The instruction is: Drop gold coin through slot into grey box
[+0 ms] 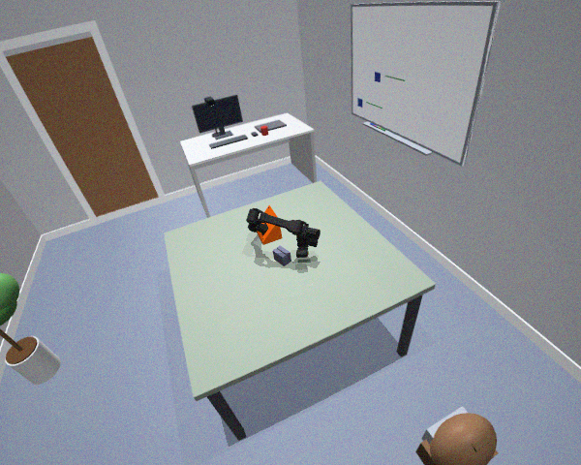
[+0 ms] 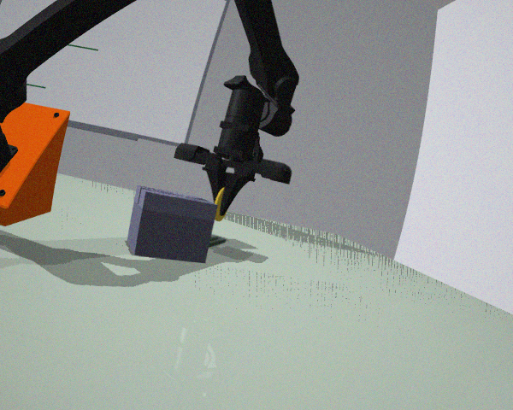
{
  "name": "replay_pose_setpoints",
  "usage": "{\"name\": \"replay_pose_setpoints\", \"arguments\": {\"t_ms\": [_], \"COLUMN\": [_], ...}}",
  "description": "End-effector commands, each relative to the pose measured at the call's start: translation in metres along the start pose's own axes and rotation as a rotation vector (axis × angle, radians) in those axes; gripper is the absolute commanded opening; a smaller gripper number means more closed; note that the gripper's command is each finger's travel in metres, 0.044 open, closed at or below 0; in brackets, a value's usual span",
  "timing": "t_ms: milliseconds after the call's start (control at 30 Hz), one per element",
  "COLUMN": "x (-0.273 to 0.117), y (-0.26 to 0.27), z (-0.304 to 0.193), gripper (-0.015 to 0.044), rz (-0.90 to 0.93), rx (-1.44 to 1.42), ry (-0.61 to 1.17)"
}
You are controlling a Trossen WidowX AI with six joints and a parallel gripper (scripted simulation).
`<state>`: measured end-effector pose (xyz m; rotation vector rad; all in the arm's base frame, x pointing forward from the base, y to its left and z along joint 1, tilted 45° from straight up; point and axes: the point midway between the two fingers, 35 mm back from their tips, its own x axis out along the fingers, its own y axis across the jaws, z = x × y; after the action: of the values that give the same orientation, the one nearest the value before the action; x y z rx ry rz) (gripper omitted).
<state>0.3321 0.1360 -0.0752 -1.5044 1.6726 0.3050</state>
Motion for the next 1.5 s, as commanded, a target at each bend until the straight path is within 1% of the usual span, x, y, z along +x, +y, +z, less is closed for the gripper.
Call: {"name": "replay_pose_setpoints", "arguments": {"t_ms": [0,533,700,1367,1467], "x": [-0.012,-0.053,-0.056,-0.057,-0.057], "y": [0.000,0.002,0.003,0.013,0.013], "z": [0.000,-0.002,-0.003,-0.006,-0.006], "gripper": [0.0000,0.0000,0.0000,0.0000,0.0000], "rz": [0.005,0.006,0.006,0.006,0.006], "rx": [0.006,0.005,0.028,0.695,0.745], "ry": [-0.002,-0.001,-0.001,0.001,0.001]}}
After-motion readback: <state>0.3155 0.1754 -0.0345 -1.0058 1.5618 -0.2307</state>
